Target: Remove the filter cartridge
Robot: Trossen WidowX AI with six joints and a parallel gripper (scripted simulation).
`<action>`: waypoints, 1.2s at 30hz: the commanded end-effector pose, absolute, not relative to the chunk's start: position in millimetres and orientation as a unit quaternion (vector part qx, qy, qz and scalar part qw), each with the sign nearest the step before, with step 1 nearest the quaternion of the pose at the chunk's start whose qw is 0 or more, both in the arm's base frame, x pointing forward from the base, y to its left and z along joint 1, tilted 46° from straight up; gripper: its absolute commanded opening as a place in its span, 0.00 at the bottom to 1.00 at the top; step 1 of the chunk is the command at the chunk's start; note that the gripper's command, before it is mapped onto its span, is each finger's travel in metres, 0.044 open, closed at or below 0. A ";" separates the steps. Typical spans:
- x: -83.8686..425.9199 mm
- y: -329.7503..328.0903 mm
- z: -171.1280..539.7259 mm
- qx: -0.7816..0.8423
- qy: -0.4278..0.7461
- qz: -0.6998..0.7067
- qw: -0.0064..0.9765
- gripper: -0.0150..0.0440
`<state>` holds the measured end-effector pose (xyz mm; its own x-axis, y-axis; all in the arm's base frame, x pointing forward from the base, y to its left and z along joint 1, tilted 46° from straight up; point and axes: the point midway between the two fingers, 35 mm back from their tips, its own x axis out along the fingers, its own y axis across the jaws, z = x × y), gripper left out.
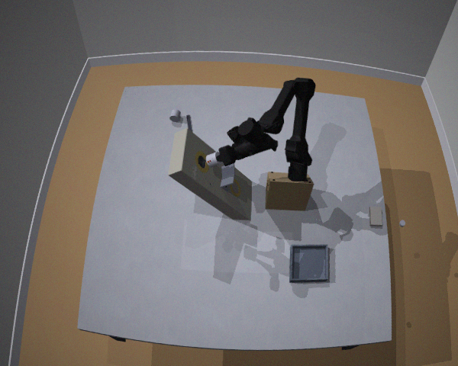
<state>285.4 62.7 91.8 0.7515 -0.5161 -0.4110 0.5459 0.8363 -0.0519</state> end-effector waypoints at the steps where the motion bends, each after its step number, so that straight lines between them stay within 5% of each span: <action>1: 279.4 57.0 86.4 0.038 0.206 -0.284 0.936 0.25; 19: 245.8 23.2 50.8 0.037 0.206 -0.284 0.936 0.25; 23: 249.2 26.3 53.1 0.033 0.208 -0.287 0.935 0.43; 36: 246.6 23.9 51.4 0.037 0.206 -0.284 0.936 0.44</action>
